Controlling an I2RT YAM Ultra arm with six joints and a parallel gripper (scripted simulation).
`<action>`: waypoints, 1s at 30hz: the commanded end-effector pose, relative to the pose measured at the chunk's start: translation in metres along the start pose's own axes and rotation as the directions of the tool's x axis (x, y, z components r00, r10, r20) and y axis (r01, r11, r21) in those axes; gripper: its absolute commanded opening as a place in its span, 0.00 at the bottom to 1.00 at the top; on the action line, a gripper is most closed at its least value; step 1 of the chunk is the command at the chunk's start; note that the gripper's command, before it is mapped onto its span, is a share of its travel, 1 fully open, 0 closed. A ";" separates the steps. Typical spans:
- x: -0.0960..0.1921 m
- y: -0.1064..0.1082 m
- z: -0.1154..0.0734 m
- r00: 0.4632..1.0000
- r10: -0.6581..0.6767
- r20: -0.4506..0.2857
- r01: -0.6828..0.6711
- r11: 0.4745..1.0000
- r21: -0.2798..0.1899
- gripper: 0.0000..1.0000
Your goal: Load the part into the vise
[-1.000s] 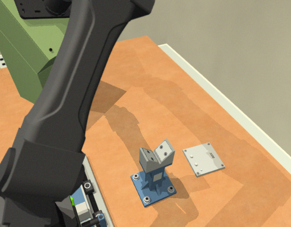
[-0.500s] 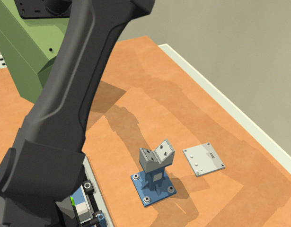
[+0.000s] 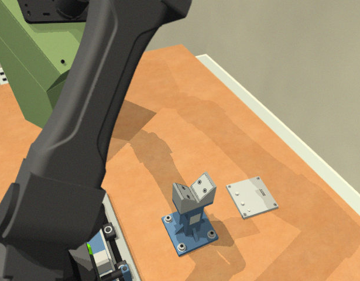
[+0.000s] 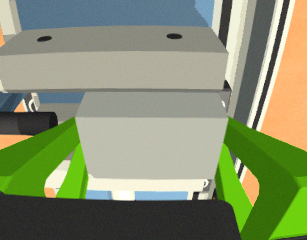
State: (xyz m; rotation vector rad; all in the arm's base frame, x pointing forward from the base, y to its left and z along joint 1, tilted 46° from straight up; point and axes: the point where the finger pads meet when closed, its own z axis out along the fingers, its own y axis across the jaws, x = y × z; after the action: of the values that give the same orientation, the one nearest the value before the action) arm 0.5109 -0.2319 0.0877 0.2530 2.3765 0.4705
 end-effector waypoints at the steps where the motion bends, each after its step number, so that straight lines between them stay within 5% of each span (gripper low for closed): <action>1: -0.017 -0.008 -0.014 0.999 -0.015 0.045 0.014 1.000 0.024 0.00; 9: -0.017 -0.008 -0.014 0.999 -0.015 0.045 0.014 1.000 0.024 0.00; 10: -0.017 -0.008 -0.014 0.999 -0.015 0.045 0.014 1.000 0.024 0.74; 30: -0.017 -0.008 -0.014 0.999 -0.015 0.045 0.014 1.000 0.024 0.74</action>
State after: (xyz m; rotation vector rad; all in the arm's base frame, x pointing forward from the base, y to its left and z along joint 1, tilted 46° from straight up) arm 0.5122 -0.2330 0.0905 0.2495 2.3712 0.4654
